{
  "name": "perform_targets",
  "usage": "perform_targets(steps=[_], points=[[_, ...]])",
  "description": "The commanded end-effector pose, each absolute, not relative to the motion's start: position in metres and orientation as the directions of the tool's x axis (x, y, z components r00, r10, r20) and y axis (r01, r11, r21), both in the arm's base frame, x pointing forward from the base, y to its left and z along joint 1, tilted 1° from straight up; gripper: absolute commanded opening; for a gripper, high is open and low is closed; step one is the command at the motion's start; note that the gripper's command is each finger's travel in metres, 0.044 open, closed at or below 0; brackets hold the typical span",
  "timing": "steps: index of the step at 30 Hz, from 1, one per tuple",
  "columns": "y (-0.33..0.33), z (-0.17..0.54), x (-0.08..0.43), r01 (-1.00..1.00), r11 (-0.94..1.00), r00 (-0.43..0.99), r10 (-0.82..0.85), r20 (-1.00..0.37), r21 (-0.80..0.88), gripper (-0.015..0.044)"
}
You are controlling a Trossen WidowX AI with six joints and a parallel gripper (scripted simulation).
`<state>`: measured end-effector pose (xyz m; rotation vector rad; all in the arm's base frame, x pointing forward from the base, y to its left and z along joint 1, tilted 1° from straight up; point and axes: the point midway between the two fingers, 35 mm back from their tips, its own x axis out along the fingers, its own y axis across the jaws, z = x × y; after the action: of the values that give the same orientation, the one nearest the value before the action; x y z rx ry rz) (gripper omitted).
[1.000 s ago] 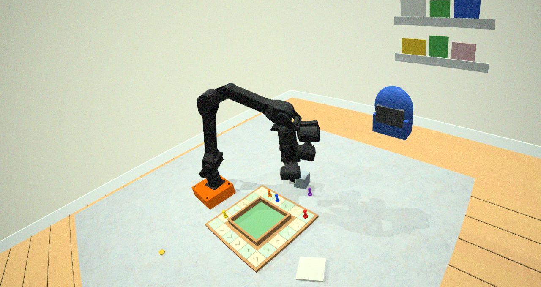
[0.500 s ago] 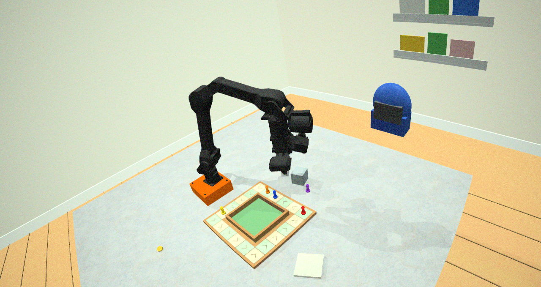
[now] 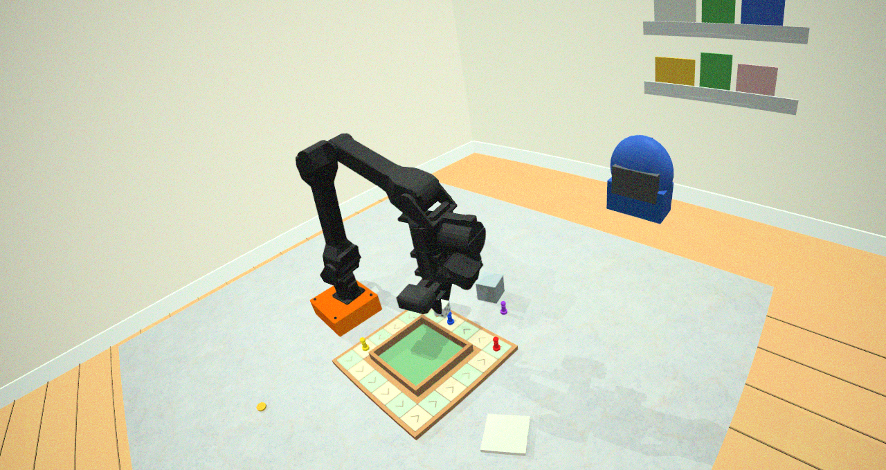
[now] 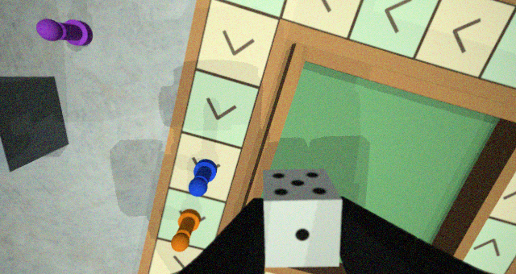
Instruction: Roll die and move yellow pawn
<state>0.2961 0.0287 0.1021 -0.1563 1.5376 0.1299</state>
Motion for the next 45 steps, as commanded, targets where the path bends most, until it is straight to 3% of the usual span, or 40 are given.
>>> perform_targets(steps=[1,10,17,27,37,45], points=[[0.008,0.097,0.289,-0.083,0.996,0.031,-0.013,-0.999,-0.016,0.0],[-0.034,0.085,0.272,0.125,0.992,0.029,-0.018,-0.999,-0.014,0.0],[-0.037,0.083,0.271,0.14,0.99,0.051,-0.022,-0.998,-0.014,0.0],[-0.037,0.077,0.277,0.138,0.99,0.371,-0.067,-0.926,-0.016,0.0],[-0.037,0.075,0.281,0.139,0.99,0.656,-0.104,-0.748,-0.015,0.0],[-0.036,0.075,0.281,0.14,0.99,0.761,-0.117,-0.638,-0.014,0.0]])
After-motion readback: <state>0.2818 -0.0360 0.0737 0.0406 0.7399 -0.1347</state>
